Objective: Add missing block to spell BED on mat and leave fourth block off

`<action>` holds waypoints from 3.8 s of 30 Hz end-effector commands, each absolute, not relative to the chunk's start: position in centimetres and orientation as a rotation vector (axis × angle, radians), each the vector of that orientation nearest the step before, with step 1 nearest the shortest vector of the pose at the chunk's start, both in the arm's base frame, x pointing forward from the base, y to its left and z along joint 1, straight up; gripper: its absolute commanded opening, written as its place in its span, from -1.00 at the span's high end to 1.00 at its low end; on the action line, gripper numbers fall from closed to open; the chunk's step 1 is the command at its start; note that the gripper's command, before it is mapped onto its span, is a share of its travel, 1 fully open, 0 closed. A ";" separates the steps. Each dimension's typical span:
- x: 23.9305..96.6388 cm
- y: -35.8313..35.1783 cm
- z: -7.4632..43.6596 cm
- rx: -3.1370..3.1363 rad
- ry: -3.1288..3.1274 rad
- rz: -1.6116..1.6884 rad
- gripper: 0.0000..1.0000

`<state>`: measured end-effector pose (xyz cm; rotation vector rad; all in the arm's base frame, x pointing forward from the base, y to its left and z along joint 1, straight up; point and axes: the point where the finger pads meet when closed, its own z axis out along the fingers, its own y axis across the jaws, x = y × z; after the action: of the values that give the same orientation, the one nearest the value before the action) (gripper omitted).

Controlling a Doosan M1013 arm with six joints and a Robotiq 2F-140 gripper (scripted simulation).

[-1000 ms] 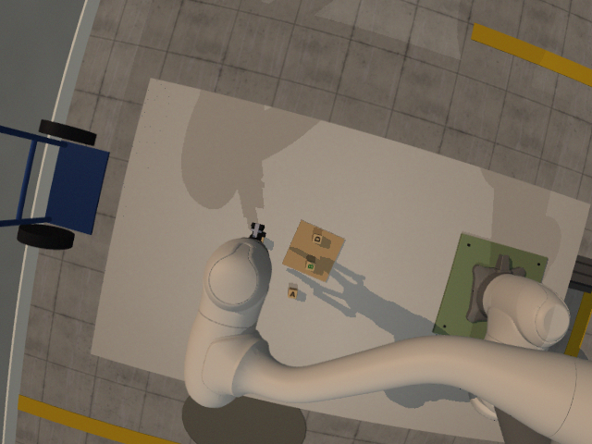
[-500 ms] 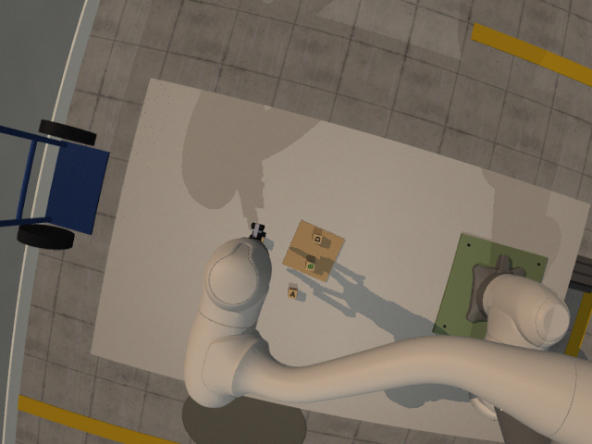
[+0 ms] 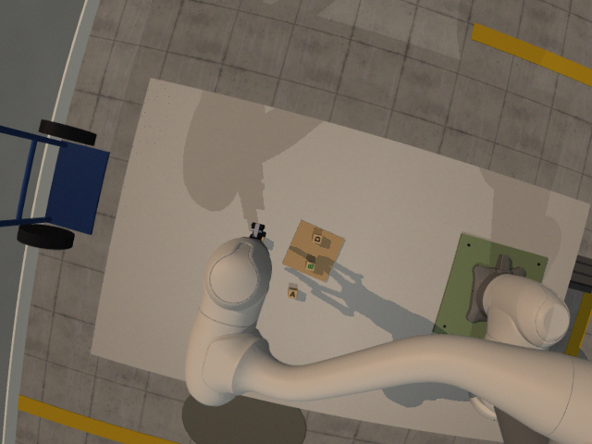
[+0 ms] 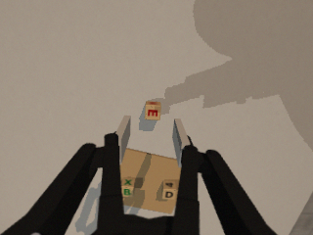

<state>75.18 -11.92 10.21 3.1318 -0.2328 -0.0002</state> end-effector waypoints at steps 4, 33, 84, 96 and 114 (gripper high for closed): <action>75.2 -11.9 9.6 3.132 -0.233 0.000 0.26; 75.2 -12.0 6.1 3.132 -0.233 0.000 0.26; 75.2 -12.0 2.3 3.132 -0.233 0.000 0.26; 75.2 -12.0 2.3 3.132 -0.233 0.000 0.26; 75.2 -12.0 2.3 3.132 -0.233 0.000 0.74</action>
<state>75.17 -11.98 2.26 3.1318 -0.2327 -0.0002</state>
